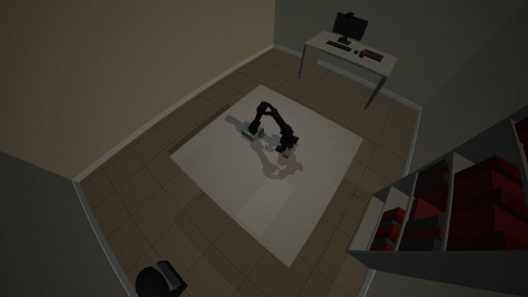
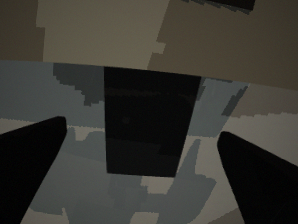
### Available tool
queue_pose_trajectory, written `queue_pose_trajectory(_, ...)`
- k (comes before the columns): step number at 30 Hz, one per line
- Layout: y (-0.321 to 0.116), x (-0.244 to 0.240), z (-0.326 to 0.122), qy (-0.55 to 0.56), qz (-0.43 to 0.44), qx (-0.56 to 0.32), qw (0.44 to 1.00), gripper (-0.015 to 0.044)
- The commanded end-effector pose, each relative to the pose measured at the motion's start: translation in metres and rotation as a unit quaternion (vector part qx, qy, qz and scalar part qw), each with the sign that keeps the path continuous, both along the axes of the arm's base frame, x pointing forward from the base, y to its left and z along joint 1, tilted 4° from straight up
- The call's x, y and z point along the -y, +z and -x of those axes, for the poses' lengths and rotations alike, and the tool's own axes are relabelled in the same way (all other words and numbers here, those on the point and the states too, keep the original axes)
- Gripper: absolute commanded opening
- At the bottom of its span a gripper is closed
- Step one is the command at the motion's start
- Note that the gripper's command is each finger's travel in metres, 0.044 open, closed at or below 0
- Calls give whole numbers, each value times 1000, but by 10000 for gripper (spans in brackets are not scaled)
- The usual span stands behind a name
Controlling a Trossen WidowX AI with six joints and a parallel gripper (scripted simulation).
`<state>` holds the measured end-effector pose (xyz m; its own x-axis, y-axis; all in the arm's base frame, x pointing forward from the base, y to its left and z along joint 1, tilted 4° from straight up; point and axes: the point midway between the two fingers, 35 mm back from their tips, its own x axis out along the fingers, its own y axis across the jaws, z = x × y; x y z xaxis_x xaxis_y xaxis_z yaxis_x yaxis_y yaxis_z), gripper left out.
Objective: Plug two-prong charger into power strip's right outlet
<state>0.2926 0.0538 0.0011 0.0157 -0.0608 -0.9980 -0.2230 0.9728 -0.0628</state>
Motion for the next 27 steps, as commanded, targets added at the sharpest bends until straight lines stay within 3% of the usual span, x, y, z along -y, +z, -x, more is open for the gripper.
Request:
queue_pose_trajectory(1, -1, 1, 6, 1, -1, -2, 1000, 440)
queue_pose_trajectory(27, -3, 8, 35, 1, -1, -4, 1000, 440)
